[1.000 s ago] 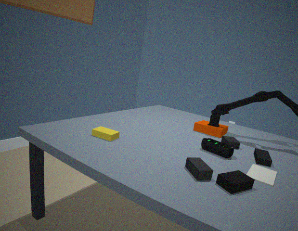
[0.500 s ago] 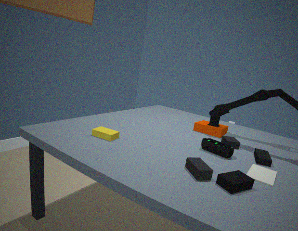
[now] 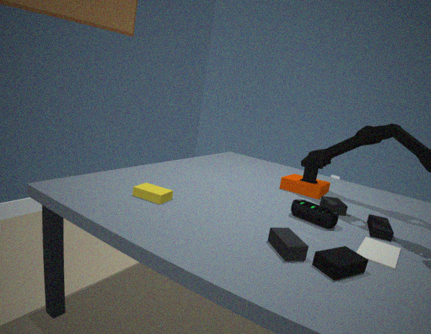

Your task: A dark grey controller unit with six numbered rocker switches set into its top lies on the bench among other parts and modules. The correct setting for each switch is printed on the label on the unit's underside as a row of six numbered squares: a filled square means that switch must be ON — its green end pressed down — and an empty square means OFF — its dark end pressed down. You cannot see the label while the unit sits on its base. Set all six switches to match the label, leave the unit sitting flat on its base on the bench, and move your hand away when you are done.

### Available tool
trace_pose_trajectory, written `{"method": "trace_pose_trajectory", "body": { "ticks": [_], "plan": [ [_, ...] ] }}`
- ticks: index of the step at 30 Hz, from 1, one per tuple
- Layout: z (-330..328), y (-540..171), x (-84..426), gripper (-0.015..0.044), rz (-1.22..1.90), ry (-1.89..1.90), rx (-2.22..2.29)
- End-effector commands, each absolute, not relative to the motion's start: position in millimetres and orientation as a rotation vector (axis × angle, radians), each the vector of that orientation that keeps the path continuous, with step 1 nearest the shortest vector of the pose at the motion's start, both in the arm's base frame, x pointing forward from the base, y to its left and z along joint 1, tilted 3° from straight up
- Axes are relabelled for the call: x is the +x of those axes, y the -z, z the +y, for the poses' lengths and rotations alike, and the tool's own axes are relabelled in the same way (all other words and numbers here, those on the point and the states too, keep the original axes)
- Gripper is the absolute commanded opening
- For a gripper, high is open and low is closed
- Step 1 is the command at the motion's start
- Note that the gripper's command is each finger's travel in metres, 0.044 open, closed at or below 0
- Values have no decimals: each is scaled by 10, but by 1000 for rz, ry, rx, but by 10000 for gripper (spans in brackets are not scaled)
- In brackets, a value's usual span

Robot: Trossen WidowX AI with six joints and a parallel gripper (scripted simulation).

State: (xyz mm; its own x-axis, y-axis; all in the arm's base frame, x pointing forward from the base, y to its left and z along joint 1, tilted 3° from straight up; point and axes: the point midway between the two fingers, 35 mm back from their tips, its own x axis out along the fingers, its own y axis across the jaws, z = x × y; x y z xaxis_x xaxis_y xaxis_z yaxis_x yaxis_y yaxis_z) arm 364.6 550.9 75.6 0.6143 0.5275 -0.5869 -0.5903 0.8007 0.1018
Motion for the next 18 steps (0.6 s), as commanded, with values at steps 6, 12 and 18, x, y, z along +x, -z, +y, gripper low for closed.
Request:
{"method": "trace_pose_trajectory", "body": {
  "ticks": [6,12,18],
  "plan": [
    [4192,-300,4381,0,912,-675,-517],
    [3200,-123,4549,0,1134,-781,-682],
    [2228,-107,4469,0,1343,-969,-722]
  ]
}}
